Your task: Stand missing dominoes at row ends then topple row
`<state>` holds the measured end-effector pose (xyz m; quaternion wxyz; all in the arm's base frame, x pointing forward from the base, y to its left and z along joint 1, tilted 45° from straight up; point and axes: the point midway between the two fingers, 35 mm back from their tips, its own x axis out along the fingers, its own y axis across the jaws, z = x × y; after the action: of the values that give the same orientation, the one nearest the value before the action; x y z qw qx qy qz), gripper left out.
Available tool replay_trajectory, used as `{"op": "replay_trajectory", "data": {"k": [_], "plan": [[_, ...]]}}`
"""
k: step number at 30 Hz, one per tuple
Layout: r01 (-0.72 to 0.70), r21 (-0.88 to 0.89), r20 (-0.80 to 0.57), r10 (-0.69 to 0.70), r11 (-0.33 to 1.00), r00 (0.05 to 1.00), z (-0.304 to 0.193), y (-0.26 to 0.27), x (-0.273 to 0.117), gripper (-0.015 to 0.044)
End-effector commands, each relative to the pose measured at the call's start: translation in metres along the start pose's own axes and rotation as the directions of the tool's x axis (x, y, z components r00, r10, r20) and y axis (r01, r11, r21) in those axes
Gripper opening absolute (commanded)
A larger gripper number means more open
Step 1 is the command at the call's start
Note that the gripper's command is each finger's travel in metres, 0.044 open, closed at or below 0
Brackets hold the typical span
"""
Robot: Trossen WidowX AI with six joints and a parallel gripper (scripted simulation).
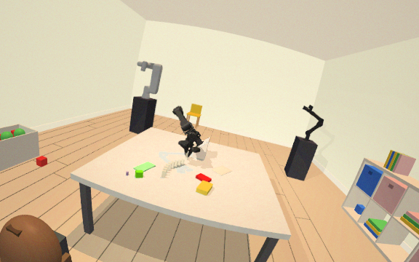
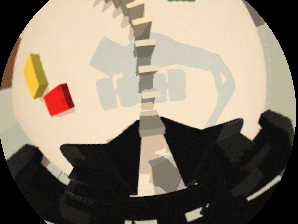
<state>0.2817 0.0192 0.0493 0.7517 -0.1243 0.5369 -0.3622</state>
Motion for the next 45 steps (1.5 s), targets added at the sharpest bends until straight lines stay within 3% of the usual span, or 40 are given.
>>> {"op": "replay_trajectory", "data": {"k": [1,17,29,32,34,41,45], "plan": [[0.009,-0.007,0.004,-0.009,1.000,1.000,-0.002,-0.004,0.022,0.0107],[0.015,-0.007,0.007,-0.015,1.000,1.000,-0.005,-0.008,0.038,0.0107],[0.015,-0.007,0.007,-0.015,1.000,1.000,-0.005,-0.008,0.038,0.0422],[0.015,-0.007,0.007,-0.015,1.000,1.000,-0.005,-0.008,0.038,0.0440],[0.010,-0.015,0.006,-0.010,1.000,1.000,-0.003,-0.005,0.028,0.0440],[0.005,-0.018,0.000,-0.005,1.000,1.000,-0.004,-0.002,-0.077,0.0440],[0.010,-0.003,0.000,-0.010,1.000,1.000,-0.006,-0.005,-0.091,0.0440]]}}
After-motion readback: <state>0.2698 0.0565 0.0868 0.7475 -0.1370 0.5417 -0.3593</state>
